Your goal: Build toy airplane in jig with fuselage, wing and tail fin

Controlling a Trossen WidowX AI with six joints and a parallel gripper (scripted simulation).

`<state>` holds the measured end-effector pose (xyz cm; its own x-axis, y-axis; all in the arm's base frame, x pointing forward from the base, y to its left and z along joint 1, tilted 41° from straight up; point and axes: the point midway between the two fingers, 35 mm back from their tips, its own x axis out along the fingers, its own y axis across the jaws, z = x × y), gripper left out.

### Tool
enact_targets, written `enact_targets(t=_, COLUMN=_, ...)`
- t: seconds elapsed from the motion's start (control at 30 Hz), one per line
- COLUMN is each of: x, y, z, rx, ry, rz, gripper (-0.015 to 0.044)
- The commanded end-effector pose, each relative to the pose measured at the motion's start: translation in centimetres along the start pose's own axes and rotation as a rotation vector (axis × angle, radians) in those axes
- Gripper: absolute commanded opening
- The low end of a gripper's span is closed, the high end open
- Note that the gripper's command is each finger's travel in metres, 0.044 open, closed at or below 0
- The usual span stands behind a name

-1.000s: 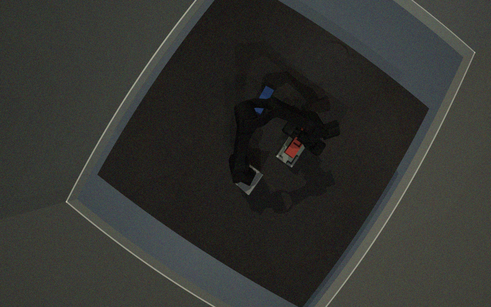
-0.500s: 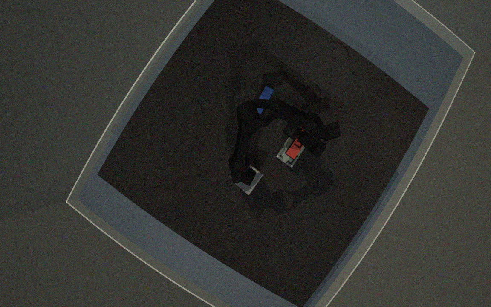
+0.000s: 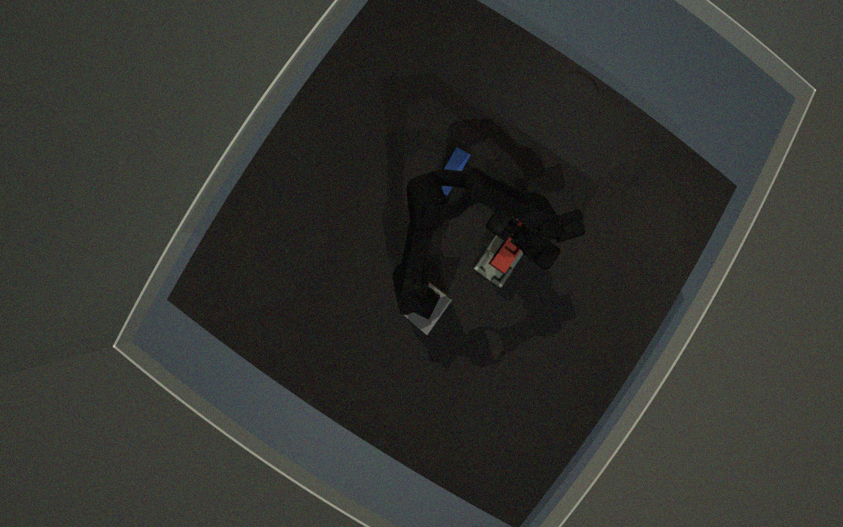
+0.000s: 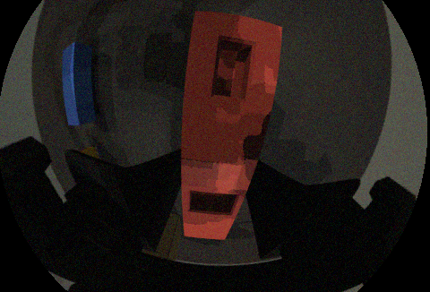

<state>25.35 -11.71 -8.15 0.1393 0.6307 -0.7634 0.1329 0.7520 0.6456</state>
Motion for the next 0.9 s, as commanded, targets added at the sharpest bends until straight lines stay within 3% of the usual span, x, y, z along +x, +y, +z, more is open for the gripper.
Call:
enact_targets(t=0.0, x=0.3, y=-0.1, z=0.0, rx=-0.004, ry=0.003, rz=-0.004, gripper=0.0195)
enact_targets(t=0.87, x=4.1, y=-0.2, z=-0.1, rx=-0.004, ry=0.003, rz=-0.003, gripper=0.0195)
